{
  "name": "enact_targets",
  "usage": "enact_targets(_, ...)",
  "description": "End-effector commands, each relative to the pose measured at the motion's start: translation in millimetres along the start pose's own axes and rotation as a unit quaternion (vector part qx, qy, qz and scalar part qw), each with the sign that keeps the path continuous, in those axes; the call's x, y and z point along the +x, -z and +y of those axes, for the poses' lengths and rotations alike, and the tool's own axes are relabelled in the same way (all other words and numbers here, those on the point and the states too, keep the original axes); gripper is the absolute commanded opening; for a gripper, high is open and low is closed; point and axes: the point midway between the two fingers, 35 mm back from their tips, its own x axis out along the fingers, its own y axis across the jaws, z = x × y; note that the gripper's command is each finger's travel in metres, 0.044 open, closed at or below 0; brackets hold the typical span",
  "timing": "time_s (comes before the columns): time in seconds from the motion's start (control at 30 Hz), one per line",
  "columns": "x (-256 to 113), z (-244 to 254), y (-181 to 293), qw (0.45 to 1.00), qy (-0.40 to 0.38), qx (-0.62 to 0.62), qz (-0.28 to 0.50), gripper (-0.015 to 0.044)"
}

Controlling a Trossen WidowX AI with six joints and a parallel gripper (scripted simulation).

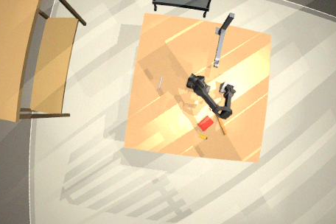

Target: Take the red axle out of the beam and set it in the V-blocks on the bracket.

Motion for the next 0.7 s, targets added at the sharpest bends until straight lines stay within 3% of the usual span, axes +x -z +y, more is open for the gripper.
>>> enact_targets(0.0,-1,9,-19,1.000,-0.001,0.001,-0.003,0.0000)
enact_targets(0.67,2,27,-125,1.000,0.001,0.012,0.000,0.0000)
